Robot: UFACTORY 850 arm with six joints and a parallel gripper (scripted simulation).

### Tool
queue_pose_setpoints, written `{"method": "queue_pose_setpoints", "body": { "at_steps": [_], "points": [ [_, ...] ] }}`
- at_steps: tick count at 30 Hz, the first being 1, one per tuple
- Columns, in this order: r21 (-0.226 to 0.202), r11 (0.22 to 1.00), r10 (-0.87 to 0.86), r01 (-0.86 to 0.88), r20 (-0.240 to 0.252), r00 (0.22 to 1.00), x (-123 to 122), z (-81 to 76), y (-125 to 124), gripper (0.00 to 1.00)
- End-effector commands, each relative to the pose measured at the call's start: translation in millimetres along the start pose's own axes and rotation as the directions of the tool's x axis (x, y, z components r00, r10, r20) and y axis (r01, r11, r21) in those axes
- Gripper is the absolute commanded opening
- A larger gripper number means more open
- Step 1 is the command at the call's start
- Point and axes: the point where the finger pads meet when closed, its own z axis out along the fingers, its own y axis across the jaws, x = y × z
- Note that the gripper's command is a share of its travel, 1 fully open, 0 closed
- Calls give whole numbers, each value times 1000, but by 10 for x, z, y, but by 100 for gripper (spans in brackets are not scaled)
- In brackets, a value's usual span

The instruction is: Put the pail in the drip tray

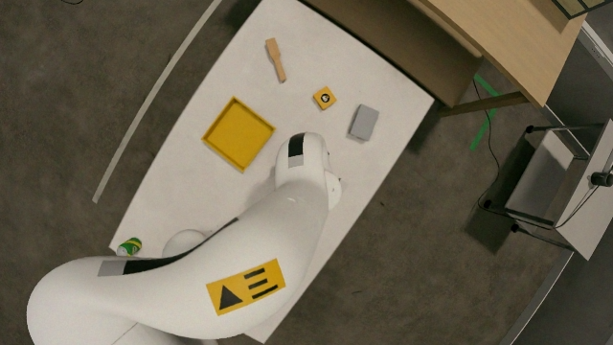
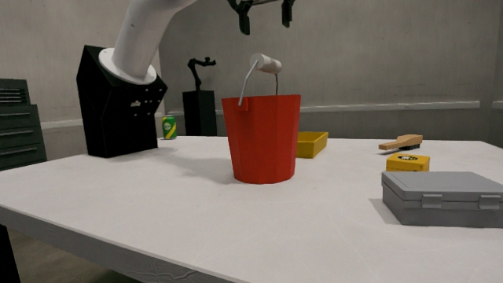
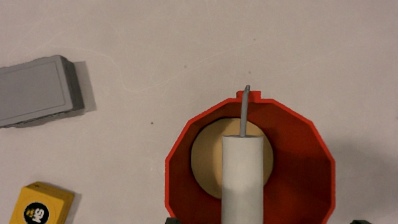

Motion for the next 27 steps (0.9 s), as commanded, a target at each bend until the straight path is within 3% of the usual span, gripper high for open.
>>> {"method": "queue_pose_setpoints", "body": {
  "at_steps": [1,17,27],
  "points": [
    [1,1000,0,0,0,1000,1,-5,-6,100],
    [1,1000,0,0,-1,1000,-2,116,-6,100],
    [1,1000,0,0,-1,1000,-7,379,-8,100]
  ]
}}
